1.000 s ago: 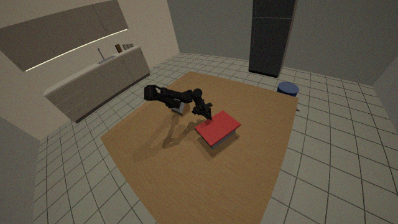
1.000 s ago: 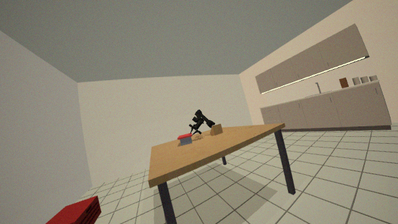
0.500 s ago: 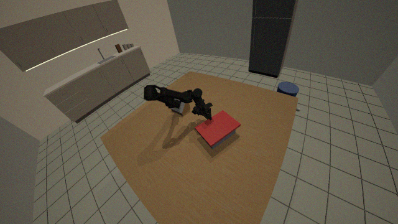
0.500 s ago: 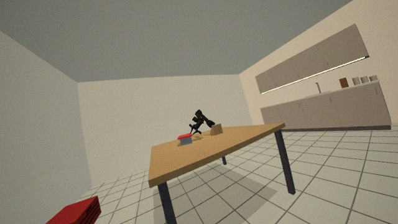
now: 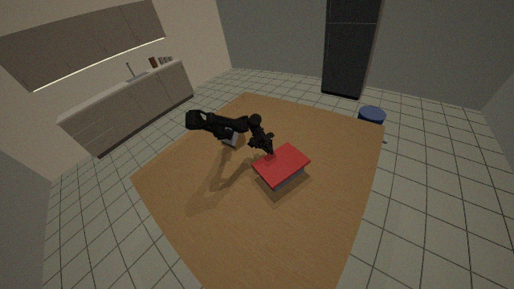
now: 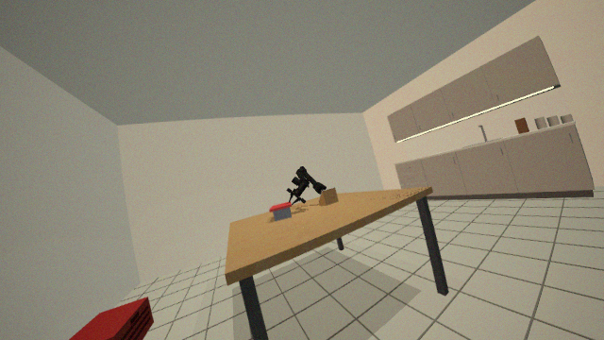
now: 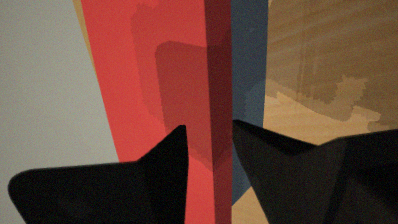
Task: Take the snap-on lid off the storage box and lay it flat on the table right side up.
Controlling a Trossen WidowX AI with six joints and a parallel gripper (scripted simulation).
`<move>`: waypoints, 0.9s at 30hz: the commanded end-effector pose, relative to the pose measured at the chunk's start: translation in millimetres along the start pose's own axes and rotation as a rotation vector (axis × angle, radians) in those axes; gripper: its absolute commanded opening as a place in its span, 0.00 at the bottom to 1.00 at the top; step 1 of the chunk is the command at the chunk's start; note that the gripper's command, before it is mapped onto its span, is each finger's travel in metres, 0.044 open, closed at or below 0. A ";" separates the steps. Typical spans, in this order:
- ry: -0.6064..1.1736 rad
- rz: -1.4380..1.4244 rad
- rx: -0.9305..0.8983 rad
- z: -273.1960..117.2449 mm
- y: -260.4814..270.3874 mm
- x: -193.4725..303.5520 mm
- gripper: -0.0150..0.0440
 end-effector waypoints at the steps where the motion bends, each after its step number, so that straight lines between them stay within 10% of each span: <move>1: -0.001 0.004 -0.005 -2.4 2.0 0.1 0.25; 27: -0.001 0.004 -0.005 -6.4 5.4 -0.4 0.25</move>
Point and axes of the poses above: the point midway between the two fingers, 35 mm back from their tips, its own z axis out along the fingers, its own y axis across the jaws, x = y × z, the point moved 7 cm from there along -z, back along the fingers, and after that the axes turned 6 degrees about -z, right-handed, at the moved point
